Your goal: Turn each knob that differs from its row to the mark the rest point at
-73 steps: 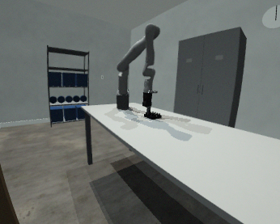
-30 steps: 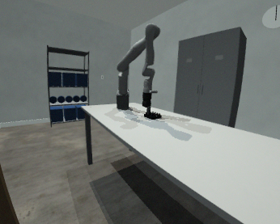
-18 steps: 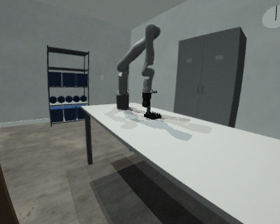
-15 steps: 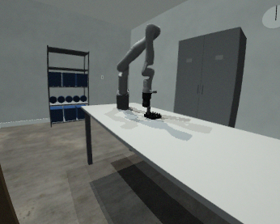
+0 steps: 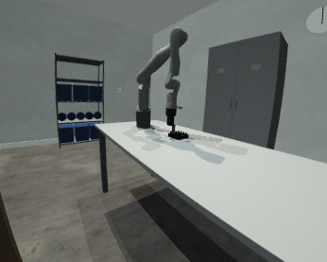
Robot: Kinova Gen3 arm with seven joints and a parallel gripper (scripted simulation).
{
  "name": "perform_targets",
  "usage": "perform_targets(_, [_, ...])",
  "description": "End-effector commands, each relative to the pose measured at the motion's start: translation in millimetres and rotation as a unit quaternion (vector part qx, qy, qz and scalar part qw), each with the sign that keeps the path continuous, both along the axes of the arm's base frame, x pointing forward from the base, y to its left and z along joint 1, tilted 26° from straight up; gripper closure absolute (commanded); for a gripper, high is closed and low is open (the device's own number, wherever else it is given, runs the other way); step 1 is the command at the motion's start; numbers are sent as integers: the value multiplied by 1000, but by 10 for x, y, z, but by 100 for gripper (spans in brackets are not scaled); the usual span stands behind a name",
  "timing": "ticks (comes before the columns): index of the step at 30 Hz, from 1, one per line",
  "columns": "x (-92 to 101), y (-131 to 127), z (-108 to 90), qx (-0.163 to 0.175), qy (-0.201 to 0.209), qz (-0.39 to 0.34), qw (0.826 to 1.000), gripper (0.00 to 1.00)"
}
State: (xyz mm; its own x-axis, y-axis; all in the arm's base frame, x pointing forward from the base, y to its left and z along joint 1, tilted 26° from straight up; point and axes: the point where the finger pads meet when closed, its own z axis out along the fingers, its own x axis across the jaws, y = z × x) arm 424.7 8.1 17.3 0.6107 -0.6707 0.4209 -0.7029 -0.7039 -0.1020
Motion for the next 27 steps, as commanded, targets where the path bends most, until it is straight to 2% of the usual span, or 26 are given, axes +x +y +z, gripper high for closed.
perform_targets(1, [2,5,4,-10,6,24,1000,70])
perform_targets(11, [2,5,4,-50,32,121,991,70])
perform_targets(20, [2,5,4,-90,57,221,970,70])
perform_targets(22, [2,5,4,-90,57,221,970,70])
perform_targets(27, [2,5,4,-109,70,267,955,70])
